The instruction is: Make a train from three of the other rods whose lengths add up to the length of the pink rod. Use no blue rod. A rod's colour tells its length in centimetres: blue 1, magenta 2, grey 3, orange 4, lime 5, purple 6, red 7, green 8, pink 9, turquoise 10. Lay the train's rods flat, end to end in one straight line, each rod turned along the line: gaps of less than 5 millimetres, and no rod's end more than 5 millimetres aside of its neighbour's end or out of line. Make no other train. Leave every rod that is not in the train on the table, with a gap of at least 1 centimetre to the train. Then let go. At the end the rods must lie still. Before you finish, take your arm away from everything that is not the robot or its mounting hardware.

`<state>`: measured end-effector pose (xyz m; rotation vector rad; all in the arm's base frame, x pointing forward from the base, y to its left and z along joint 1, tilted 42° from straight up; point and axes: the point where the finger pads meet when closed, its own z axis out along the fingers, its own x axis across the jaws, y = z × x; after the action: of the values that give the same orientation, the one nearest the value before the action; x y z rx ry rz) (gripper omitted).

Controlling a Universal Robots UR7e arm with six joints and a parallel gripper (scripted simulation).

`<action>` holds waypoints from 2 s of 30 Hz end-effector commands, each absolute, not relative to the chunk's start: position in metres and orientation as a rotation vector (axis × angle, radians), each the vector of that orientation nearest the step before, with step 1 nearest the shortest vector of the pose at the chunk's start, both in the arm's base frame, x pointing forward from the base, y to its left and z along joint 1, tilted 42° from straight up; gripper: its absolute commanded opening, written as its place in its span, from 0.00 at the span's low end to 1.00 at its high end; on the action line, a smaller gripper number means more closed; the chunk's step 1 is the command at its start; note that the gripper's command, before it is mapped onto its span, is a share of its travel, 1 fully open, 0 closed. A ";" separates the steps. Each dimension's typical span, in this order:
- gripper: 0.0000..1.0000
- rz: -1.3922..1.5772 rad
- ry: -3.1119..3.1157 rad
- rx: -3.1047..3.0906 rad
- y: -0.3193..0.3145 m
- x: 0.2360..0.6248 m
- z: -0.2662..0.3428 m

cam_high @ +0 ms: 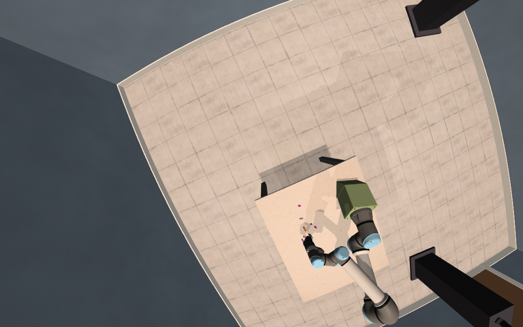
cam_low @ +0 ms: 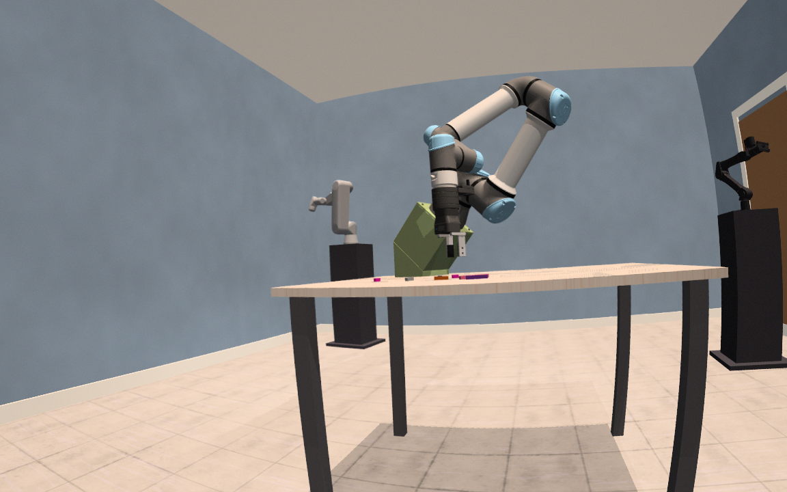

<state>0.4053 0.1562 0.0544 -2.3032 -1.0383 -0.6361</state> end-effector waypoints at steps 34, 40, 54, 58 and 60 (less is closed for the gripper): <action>1.00 -0.652 -1.088 -2.289 0.148 0.408 0.049; 1.00 -0.692 -1.219 -2.246 0.127 0.415 0.034; 1.00 -0.816 -1.635 -2.051 0.058 0.429 -0.021; 1.00 -0.855 -1.762 -1.973 0.036 0.431 -0.039; 1.00 -0.871 -1.815 -1.937 0.027 0.432 -0.047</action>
<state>0.4305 0.0423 -0.0341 -1.9952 -1.7259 -0.8431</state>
